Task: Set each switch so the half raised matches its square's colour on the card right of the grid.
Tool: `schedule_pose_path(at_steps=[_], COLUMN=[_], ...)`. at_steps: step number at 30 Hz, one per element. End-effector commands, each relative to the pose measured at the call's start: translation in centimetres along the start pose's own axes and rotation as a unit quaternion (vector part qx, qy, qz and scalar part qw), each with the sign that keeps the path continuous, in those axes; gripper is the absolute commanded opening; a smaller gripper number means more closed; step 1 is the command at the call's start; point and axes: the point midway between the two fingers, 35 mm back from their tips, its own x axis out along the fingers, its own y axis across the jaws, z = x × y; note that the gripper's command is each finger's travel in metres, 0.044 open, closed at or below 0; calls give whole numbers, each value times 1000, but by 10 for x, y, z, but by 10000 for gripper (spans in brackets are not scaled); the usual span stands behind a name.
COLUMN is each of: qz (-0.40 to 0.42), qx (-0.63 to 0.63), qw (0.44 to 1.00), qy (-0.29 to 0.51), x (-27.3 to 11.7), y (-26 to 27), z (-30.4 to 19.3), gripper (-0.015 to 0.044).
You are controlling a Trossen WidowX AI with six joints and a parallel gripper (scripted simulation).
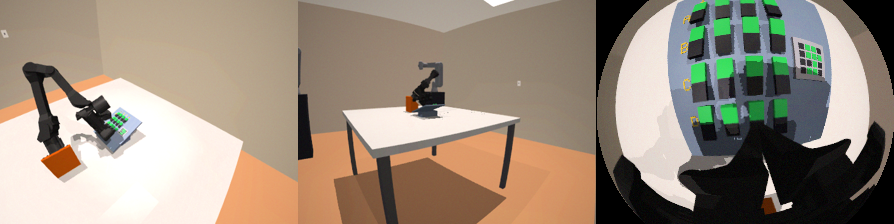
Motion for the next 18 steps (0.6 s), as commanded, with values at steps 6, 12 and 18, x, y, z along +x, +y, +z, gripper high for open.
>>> schedule_pose_path(at_steps=[6,12,18], qz=[0,-7,-2], qx=[6,3,6], qw=[1000,1000,1000], qy=[3,11,17], x=[2,-35,-64], y=[-1,-5,-1], z=[-2,2,1], gripper=[0,0,0])
